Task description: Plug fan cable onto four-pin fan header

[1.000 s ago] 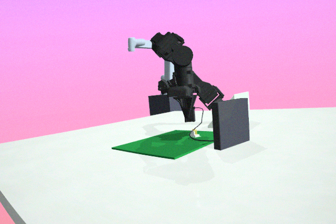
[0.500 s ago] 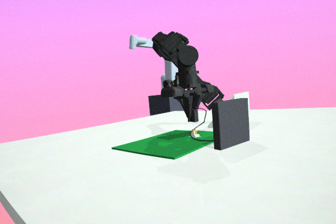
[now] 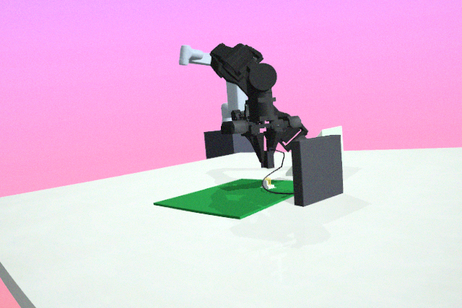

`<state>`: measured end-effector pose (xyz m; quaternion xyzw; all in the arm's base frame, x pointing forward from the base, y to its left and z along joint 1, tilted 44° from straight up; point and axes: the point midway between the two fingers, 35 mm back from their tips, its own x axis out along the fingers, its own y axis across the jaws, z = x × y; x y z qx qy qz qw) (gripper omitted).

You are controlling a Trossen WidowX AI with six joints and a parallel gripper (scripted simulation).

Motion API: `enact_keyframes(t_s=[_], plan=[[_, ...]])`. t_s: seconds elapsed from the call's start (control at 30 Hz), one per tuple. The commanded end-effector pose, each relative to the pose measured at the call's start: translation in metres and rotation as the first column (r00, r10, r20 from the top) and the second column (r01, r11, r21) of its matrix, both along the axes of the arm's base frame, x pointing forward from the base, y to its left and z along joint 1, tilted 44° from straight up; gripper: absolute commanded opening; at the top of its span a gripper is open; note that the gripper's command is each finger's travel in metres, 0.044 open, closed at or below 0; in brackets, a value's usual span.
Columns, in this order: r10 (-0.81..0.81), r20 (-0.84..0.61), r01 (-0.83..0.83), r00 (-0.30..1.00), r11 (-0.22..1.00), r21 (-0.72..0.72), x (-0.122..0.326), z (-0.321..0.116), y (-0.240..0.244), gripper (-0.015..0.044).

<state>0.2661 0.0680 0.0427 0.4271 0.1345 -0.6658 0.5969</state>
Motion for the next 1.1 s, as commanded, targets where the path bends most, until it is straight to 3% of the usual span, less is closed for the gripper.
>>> enact_keyframes(t_s=[0.0, 1.07], plan=[[-0.020, 0.016, 0.020, 1.000, 1.000, 0.005, -0.003, 0.004, -0.001, 0.0000], [-0.005, 0.002, 0.005, 1.000, 1.000, 0.002, -0.003, -0.010, -0.018, 0.0000]])
